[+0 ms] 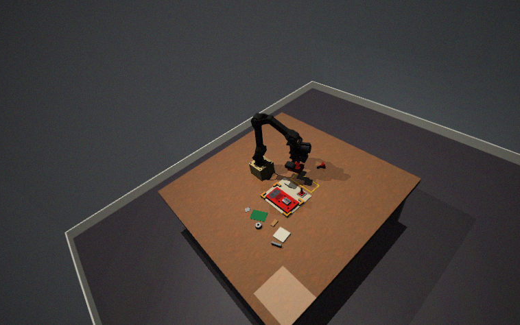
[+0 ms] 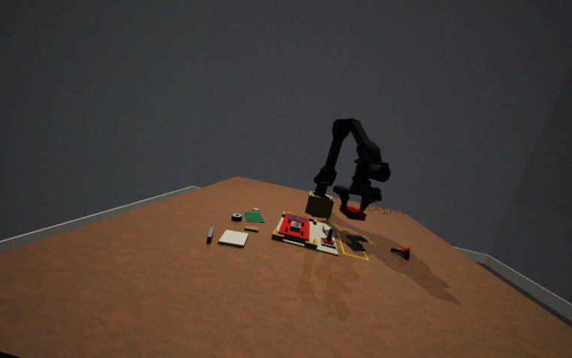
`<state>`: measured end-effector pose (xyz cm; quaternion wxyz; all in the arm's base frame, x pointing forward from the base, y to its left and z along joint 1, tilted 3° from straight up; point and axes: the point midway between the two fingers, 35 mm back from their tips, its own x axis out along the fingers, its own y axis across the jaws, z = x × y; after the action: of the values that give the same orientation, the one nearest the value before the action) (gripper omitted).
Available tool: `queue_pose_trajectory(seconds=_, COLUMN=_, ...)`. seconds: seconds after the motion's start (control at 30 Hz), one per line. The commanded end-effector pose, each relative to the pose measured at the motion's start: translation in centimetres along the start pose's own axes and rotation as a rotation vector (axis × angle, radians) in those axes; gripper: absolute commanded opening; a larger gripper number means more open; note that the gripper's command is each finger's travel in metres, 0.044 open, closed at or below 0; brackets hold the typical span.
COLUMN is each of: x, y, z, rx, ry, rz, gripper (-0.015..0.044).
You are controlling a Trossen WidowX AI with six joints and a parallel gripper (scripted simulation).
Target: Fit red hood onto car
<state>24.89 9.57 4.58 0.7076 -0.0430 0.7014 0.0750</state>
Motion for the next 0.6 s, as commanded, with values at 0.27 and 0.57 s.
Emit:
queue_pose_trajectory(seconds=0.27, x=-0.4, y=-1.3, z=0.7, rx=0.020, ry=-0.005, rz=-0.006, gripper=0.0000)
queue_pose_trajectory(seconds=0.57, x=-0.6, y=-4.3, z=2.5, rx=0.069, ry=-0.012, rz=-0.014, gripper=0.0000)
